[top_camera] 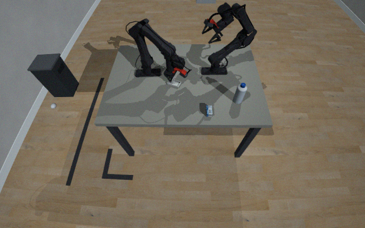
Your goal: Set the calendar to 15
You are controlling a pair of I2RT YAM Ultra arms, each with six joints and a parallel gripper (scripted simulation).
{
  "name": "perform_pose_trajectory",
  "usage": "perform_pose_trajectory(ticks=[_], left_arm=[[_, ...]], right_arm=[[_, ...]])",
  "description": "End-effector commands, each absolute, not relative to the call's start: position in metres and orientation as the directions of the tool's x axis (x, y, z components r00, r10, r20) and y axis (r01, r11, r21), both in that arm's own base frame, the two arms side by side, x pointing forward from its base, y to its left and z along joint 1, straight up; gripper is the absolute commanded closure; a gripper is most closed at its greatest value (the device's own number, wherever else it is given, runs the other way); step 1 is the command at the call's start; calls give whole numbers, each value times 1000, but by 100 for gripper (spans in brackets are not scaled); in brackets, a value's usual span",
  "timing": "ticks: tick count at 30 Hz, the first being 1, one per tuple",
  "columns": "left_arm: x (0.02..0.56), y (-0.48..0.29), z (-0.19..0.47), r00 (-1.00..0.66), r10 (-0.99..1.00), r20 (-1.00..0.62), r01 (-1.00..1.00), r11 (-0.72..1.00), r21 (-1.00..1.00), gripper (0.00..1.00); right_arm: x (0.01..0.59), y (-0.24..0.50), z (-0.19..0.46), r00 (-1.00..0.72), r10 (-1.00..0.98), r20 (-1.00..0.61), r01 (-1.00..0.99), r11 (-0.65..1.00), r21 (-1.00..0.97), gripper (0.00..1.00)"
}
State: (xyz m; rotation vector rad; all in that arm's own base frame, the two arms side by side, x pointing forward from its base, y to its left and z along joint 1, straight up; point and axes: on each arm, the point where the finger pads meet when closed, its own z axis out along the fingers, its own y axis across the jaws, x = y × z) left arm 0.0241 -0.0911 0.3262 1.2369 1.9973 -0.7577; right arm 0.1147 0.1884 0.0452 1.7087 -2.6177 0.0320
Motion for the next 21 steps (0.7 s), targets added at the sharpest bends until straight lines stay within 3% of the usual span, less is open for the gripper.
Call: perform_pose_trajectory(ticks=[1, 21], left_arm=[[23, -91, 327, -334, 538, -774, 915, 381, -130, 0], [23, -91, 327, -334, 538, -774, 915, 381, -130, 0]], right_arm=[[116, 195, 47, -403, -915, -4, -915, 403, -9, 65], [114, 193, 18, -407, -913, -19, -913, 408, -10, 65]])
